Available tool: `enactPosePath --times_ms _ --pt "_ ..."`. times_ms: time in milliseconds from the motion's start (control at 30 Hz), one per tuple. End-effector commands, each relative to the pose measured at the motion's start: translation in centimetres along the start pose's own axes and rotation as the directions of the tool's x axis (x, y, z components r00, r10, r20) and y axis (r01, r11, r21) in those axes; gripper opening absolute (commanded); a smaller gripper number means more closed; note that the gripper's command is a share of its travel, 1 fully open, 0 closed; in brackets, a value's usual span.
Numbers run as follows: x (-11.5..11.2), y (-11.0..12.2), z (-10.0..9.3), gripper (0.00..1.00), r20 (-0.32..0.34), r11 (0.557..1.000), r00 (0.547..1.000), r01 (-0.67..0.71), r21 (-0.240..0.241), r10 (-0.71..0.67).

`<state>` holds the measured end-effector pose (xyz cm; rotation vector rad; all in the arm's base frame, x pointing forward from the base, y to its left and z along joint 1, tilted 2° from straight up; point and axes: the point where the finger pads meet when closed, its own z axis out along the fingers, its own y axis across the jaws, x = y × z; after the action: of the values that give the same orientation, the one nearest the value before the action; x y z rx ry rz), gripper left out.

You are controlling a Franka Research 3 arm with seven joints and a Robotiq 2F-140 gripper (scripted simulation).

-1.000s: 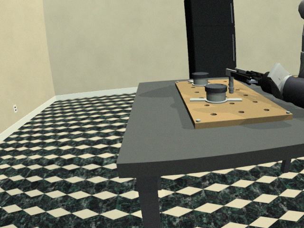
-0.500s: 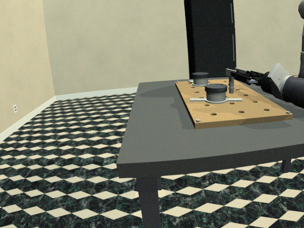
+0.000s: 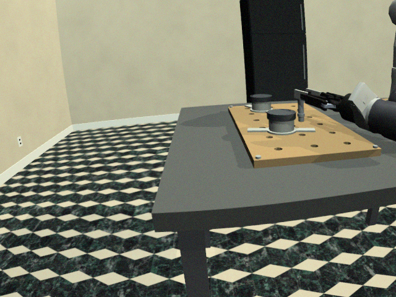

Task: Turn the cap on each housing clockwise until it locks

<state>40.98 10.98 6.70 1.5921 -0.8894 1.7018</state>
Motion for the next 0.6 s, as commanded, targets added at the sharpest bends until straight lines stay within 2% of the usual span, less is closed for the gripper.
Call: enactPosePath --times_ms 0,567 --pt "0.7 -0.3 -5.1 0.36 0.014 1.000 1.000 0.012 0.020 -0.012" --pt "3.1 -0.3 -4.9 0.36 0.014 1.000 1.000 0.012 0.020 -0.012"
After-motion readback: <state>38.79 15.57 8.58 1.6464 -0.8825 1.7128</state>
